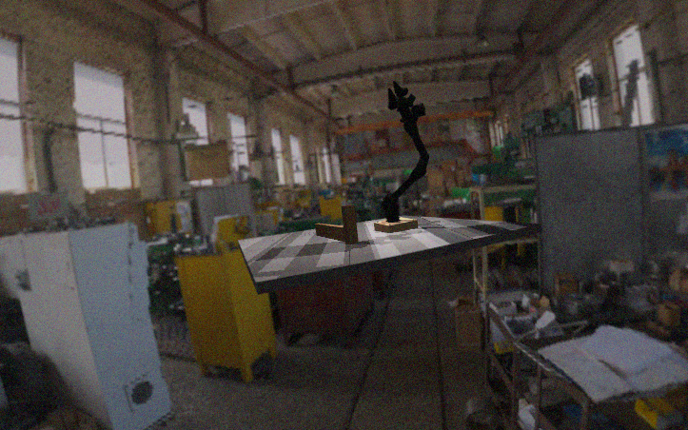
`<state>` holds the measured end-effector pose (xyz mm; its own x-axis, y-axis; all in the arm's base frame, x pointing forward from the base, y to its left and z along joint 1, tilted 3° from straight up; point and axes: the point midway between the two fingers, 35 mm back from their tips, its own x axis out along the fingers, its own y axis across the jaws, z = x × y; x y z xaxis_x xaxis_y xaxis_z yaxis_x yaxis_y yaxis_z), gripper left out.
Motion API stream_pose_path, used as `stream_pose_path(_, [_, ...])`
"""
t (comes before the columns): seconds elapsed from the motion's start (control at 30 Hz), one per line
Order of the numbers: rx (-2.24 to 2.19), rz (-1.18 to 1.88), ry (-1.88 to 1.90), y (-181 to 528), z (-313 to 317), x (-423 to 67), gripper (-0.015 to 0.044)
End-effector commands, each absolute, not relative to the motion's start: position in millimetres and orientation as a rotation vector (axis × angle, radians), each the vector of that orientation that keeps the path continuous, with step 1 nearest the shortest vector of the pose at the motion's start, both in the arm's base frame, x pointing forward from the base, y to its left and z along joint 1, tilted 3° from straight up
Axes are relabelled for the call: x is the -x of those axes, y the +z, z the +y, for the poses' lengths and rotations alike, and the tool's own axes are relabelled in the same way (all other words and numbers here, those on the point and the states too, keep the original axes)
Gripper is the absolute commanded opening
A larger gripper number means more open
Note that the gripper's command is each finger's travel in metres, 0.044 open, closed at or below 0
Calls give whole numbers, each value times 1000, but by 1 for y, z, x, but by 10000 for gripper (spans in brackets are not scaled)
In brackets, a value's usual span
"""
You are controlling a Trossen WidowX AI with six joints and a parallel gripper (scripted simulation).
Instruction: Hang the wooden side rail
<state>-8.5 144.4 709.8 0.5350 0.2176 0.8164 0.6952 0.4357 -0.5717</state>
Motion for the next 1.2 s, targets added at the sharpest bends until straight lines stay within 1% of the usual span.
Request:
stream_pose_path(0.0, [1111,-1000,-367,710,142,7,426])
stream_pose_path(0.03, [1095,-997,-363,710,136,4,440])
stream_pose_path(0.3, [855,-927,-285,692,49,-57,440])
stream_pose_path(0.6, [592,-811,-168,638,-16,-150,440])
stream_pose_path(0.87, [396,-669,-57,560,-33,-233,440])
stream_pose_path(1.17, [227,-473,72,449,-13,-305,440])
